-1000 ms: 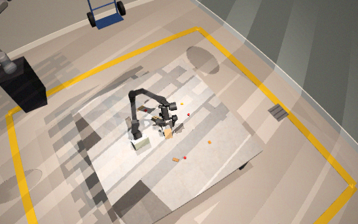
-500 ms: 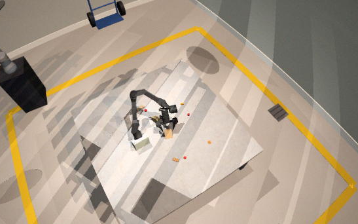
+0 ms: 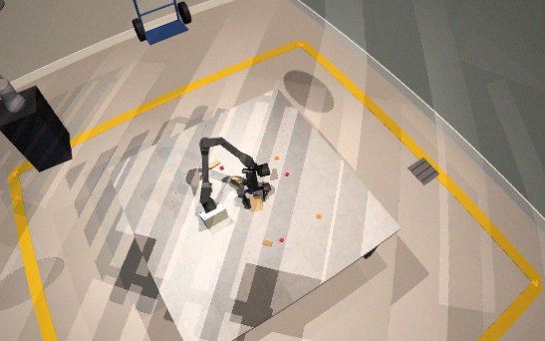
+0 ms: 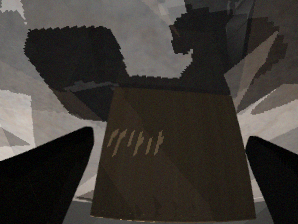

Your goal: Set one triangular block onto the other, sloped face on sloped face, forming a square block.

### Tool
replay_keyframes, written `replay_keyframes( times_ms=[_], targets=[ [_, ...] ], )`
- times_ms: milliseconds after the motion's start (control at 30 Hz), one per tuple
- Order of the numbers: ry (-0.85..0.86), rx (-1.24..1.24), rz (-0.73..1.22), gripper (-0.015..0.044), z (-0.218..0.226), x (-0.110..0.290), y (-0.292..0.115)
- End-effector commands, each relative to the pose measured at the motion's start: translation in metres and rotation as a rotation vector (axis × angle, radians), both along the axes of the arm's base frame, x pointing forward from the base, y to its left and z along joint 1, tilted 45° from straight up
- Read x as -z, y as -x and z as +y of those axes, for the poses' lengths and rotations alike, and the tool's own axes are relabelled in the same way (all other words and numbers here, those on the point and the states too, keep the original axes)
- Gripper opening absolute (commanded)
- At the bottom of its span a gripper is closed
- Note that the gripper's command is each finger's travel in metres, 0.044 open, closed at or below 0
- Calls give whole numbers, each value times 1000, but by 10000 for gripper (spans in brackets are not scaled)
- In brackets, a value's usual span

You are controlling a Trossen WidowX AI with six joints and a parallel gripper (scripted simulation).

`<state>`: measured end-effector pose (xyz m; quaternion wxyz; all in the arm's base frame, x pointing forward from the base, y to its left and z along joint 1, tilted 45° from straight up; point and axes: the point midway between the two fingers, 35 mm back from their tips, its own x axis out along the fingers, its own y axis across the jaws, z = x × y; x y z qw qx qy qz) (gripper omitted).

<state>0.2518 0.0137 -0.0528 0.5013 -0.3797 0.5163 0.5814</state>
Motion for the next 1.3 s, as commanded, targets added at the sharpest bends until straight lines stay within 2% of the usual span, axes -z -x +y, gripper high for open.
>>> replay_keyframes(
  times_ms=[0,100,267,567,867,900,1267],
  targets=[
    [-4,7,5,440,2,6,4],
    [-4,7,5,440,3,8,5],
    [-4,7,5,309,3,8,5],
    [-4,7,5,249,3,8,5],
    [0,0,4,12,0,6,4],
    [0,0,4,0,0,6,4],
    [-249,61,-1,0,-18,6,6]
  ],
)
